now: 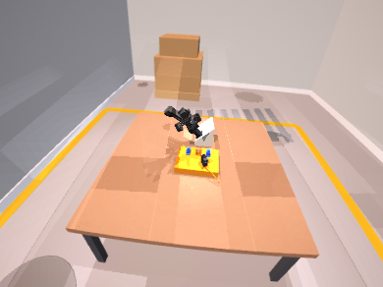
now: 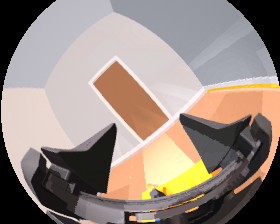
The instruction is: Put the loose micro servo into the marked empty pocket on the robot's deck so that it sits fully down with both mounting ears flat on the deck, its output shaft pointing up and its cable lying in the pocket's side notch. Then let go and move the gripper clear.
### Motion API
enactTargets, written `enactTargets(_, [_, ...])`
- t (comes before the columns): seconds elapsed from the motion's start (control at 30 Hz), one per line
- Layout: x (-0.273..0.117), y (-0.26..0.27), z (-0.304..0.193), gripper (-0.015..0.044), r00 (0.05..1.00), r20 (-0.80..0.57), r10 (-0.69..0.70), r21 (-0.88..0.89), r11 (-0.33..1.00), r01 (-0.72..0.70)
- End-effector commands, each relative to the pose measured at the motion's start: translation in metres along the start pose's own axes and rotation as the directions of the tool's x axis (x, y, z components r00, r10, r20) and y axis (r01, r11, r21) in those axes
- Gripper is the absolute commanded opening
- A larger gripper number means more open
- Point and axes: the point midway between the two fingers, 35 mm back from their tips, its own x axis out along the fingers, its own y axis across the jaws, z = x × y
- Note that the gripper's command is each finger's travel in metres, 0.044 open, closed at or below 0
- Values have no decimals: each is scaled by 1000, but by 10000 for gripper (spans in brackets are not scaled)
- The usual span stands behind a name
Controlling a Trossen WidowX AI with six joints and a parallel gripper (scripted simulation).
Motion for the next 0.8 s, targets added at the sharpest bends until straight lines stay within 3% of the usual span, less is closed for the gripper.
enactTargets(0.0, [1,1,-1,426,1000,-5,2,-2,1000,-2])
enactTargets(0.37, [39,35,-35,440,957,-285,60,-95,991,-90])
enactTargets(0.77, [64,64,-92,440,787,-614,50,-178,963,-201])
